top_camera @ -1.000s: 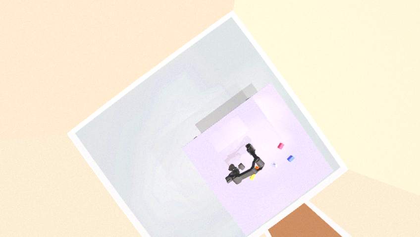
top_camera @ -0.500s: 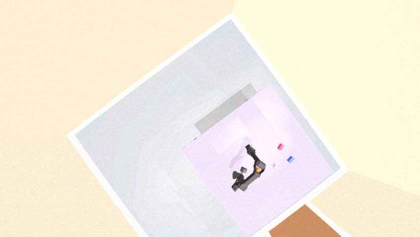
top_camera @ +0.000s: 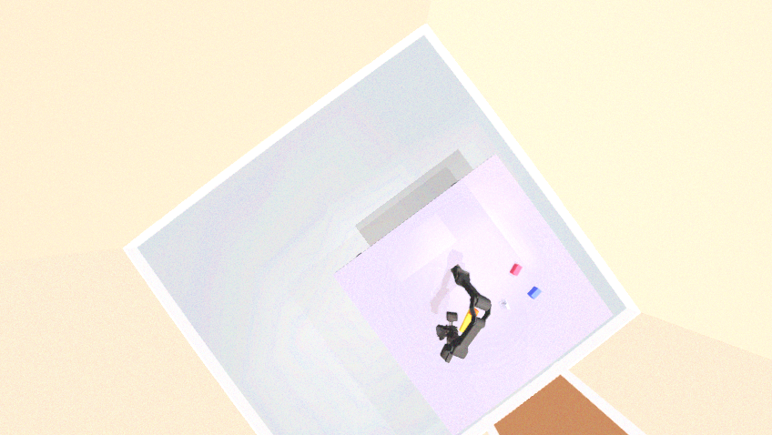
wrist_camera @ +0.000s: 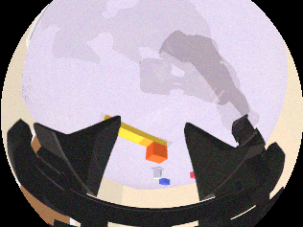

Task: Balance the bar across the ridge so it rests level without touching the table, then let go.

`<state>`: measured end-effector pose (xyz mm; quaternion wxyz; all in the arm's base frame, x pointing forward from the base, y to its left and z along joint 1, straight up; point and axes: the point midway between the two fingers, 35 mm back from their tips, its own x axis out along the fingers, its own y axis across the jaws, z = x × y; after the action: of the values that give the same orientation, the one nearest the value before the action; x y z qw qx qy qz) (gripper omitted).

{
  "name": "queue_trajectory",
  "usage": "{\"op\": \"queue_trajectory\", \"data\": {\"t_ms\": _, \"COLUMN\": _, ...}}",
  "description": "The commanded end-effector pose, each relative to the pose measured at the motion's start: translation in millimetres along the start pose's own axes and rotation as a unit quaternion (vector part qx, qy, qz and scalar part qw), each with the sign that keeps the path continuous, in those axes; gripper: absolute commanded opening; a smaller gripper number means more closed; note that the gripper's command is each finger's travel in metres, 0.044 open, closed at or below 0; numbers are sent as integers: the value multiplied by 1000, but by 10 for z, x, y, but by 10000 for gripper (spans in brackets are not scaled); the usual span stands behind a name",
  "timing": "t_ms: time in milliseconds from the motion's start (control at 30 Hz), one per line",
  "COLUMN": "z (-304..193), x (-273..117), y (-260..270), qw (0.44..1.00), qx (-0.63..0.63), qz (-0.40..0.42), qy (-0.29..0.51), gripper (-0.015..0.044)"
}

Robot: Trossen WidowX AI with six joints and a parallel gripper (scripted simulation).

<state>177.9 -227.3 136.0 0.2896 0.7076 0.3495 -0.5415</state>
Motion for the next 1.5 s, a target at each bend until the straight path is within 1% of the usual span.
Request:
{"op": "queue_trajectory", "data": {"t_ms": 0, "z": -119, "x": -6, "y": 76, "qw": 998, "qx": -58, "qz": -3, "qy": -16, "gripper": 315}}
{"op": "queue_trajectory", "data": {"t_ms": 267, "z": -395, "x": 53, "y": 162, "qw": 985, "qx": -171, "qz": -16, "qy": -32, "gripper": 315}}
{"op": "queue_trajectory", "data": {"t_ms": 567, "z": -704, "x": 89, "y": 250, "qw": 954, "qx": -292, "qz": -32, "qy": -53, "gripper": 315}}
{"op": "queue_trajectory", "data": {"t_ms": 867, "z": -1025, "x": 126, "y": 315, "qw": 910, "qx": -406, "qz": -48, "qy": -75, "gripper": 315}}
{"op": "queue_trajectory", "data": {"t_ms": 1167, "z": -1351, "x": 153, "y": 357, "qw": 852, "qx": -511, "qz": -63, "qy": -98, "gripper": 315}}
{"op": "queue_trajectory", "data": {"t_ms": 1267, "z": -1405, "x": 157, "y": 361, "qw": 841, "qx": -527, "qz": -65, "qy": -102, "gripper": 315}}
{"op": "queue_trajectory", "data": {"t_ms": 1467, "z": -1390, "x": 226, "y": 371, "qw": 841, "qx": -527, "qz": -65, "qy": -102, "gripper": 315}}
